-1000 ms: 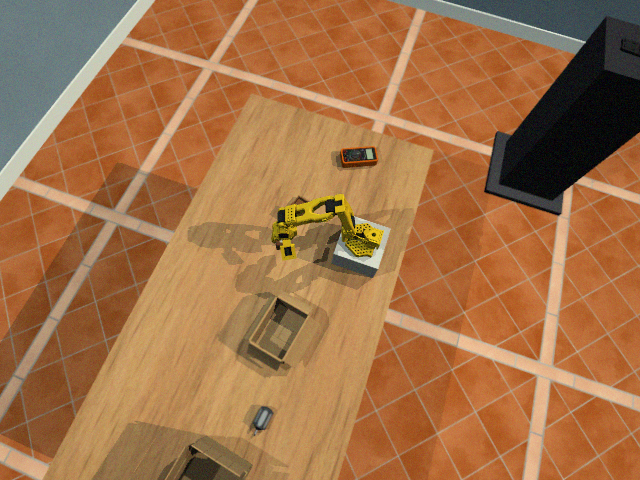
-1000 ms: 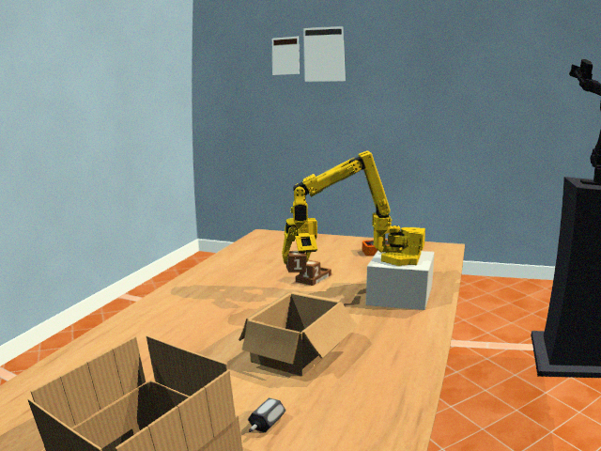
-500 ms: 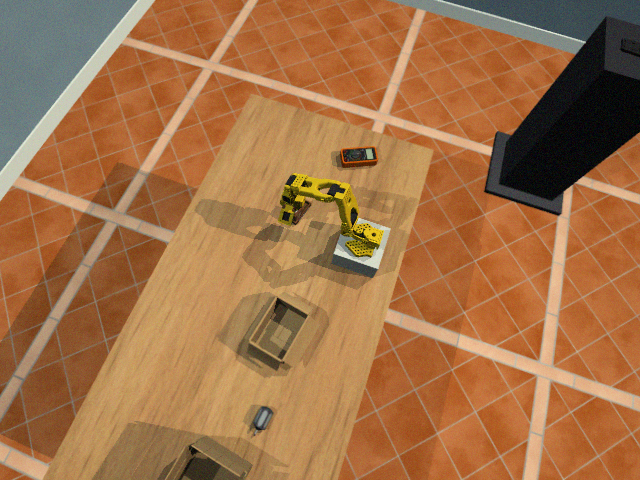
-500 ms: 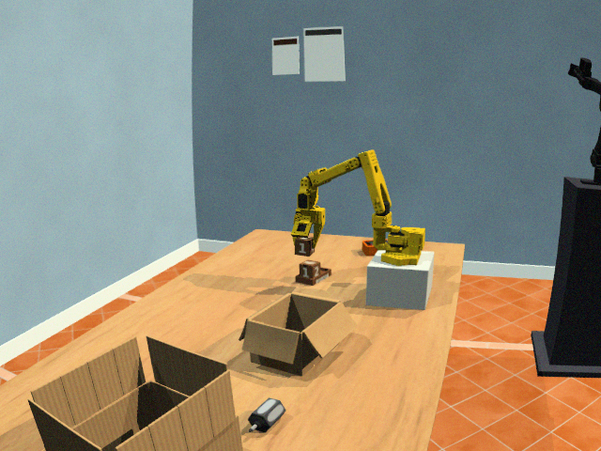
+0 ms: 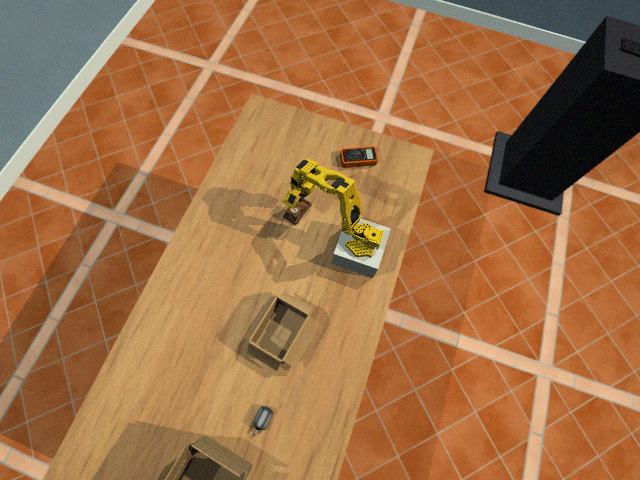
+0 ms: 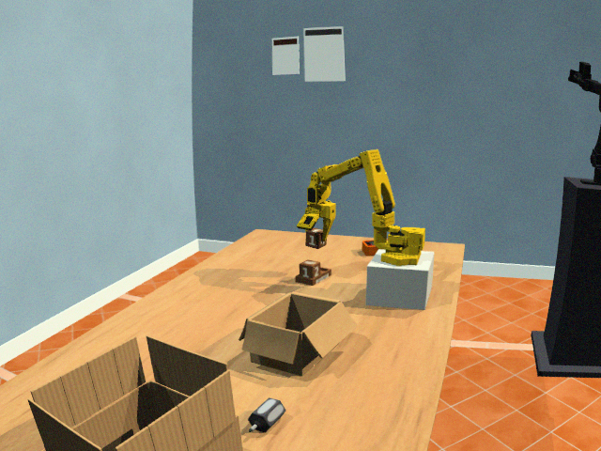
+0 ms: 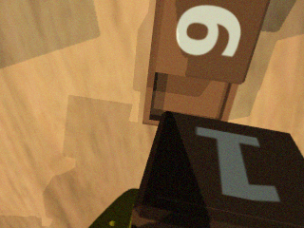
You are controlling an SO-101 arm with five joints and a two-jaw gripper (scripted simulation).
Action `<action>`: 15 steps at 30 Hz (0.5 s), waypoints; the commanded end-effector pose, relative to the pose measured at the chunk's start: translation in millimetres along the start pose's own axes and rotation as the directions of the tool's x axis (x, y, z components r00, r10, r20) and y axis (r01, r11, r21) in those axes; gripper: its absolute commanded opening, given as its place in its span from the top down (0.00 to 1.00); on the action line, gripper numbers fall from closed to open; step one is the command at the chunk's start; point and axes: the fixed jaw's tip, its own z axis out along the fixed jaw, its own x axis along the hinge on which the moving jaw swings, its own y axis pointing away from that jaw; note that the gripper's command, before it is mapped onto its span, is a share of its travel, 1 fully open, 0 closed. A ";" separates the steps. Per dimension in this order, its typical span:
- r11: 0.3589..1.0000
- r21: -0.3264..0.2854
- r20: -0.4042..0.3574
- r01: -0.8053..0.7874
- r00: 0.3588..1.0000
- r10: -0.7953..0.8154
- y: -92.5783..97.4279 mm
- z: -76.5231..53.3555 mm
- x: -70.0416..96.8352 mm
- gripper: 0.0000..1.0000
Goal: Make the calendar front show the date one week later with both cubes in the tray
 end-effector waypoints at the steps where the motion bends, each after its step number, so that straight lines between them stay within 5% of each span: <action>1: 1.000 -0.004 0.002 -0.002 1.000 0.002 -0.4 -0.4 2.7 1.00; 15: 1.000 -0.004 0.002 -0.002 1.000 0.002 -0.8 7.9 2.8 1.00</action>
